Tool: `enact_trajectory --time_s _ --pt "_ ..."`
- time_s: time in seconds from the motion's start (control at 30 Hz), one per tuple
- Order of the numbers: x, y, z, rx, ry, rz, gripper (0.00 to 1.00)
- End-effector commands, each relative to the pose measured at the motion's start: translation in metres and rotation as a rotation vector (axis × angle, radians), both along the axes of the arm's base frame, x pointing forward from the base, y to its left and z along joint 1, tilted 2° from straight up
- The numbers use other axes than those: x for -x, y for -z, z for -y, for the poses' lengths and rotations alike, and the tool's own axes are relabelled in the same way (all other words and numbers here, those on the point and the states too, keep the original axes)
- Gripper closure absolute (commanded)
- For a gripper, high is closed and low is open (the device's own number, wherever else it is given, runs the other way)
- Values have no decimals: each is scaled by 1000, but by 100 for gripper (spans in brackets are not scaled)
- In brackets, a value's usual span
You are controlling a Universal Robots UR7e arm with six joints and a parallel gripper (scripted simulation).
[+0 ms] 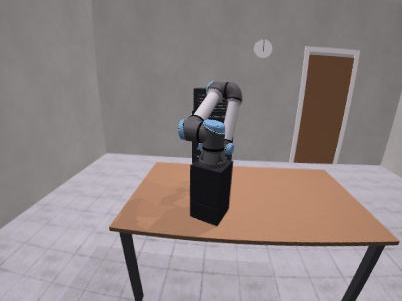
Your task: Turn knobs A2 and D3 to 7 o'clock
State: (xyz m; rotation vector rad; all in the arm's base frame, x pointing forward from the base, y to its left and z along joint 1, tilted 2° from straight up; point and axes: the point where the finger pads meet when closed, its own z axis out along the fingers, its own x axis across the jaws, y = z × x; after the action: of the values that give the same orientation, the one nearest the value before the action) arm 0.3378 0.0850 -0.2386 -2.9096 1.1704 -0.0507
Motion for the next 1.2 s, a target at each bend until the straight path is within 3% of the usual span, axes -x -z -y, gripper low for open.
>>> enact_trajectory --time_s 0.0,0.77,1.17 --pt "0 0 0 0 0 1 0" --pt "-1 0 0 0 -6 1 0" --pt "-10 1 -12 6 -187 0 0"
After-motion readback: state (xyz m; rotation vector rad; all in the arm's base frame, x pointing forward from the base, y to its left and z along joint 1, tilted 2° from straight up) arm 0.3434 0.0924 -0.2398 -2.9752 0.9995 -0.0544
